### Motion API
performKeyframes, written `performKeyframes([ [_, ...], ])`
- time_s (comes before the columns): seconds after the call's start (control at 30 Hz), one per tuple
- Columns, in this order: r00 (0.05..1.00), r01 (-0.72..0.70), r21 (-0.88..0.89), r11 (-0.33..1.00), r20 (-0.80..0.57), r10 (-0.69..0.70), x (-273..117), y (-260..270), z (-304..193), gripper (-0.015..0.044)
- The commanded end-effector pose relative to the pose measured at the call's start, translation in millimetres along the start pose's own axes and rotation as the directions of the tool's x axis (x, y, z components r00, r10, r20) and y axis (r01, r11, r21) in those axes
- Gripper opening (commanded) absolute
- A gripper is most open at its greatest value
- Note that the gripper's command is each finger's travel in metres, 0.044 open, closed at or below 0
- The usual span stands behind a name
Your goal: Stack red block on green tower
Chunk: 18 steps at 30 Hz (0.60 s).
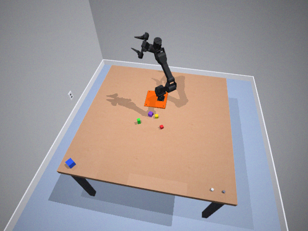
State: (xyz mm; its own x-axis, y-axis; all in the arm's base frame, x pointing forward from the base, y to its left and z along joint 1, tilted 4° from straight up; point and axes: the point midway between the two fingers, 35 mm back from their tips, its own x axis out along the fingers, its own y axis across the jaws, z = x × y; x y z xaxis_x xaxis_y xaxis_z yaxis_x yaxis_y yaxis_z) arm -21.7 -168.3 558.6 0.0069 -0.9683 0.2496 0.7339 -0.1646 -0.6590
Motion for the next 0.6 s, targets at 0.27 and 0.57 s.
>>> performKeyframes([
  [0.27,0.992,-0.13,0.143,0.981,0.016,0.129,22.6,20.7,-15.7,0.044],
  [0.57,0.965,-0.259,0.256,0.931,0.021,0.262,45.6,53.7,-28.6,0.044],
])
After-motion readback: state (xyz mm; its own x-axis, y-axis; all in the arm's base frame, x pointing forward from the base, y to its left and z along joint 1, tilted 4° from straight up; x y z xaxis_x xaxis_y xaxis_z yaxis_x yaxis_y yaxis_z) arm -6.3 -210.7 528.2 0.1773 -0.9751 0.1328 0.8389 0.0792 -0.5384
